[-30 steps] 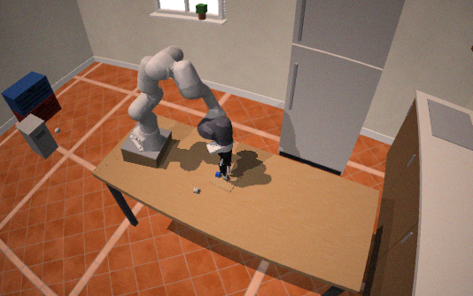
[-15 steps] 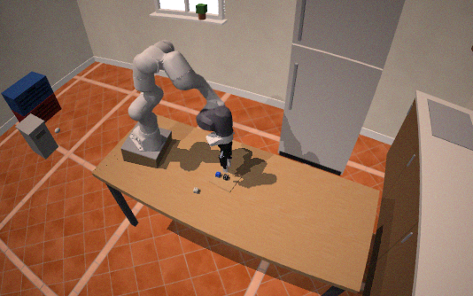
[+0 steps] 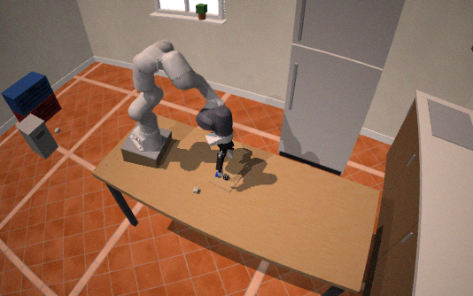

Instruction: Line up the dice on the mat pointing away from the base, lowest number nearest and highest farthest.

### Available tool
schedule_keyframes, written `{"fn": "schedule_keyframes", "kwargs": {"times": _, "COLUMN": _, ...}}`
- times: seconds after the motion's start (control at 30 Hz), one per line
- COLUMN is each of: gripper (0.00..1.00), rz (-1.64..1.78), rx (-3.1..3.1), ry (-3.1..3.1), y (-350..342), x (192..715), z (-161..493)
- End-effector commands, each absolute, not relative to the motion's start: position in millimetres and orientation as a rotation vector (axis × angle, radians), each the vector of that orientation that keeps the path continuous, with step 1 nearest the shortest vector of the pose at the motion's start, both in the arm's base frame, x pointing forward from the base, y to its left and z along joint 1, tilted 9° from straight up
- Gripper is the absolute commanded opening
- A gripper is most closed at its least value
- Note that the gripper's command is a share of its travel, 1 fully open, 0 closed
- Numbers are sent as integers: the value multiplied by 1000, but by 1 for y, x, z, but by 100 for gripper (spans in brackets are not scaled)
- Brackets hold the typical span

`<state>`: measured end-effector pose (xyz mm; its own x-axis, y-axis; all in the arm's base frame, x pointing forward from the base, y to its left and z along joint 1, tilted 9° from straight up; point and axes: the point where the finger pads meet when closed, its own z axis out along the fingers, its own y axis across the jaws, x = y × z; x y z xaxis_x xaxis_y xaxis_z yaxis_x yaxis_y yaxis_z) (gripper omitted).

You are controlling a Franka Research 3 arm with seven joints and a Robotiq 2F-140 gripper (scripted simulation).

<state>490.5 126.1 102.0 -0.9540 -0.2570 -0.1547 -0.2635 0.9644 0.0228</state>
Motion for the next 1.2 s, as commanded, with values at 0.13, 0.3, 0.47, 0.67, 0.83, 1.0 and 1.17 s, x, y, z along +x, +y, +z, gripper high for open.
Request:
{"fn": "schedule_keyframes", "kwargs": {"times": 0.13, "gripper": 100, "rz": 63, "rx": -383, "ry": 2970, "y": 124, "x": 489, "z": 101}}
{"fn": "schedule_keyframes", "kwargs": {"times": 0.3, "gripper": 100, "rz": 59, "rx": -417, "ry": 2962, "y": 110, "x": 487, "z": 100}}
{"fn": "schedule_keyframes", "kwargs": {"times": 0.47, "gripper": 100, "rz": 36, "rx": -575, "ry": 2938, "y": 10, "x": 452, "z": 83}}
{"fn": "schedule_keyframes", "kwargs": {"times": 0.67, "gripper": 100, "rz": 35, "rx": -608, "ry": 2931, "y": -8, "x": 442, "z": 79}}
{"fn": "schedule_keyframes", "kwargs": {"times": 0.83, "gripper": 100, "rz": 37, "rx": -664, "ry": 2918, "y": -36, "x": 423, "z": 73}}
{"fn": "schedule_keyframes", "kwargs": {"times": 1.0, "gripper": 25, "rz": 39, "rx": -693, "ry": 2911, "y": -48, "x": 413, "z": 69}}
{"fn": "schedule_keyframes", "kwargs": {"times": 1.17, "gripper": 25, "rz": 39, "rx": -693, "ry": 2911, "y": -48, "x": 413, "z": 69}}
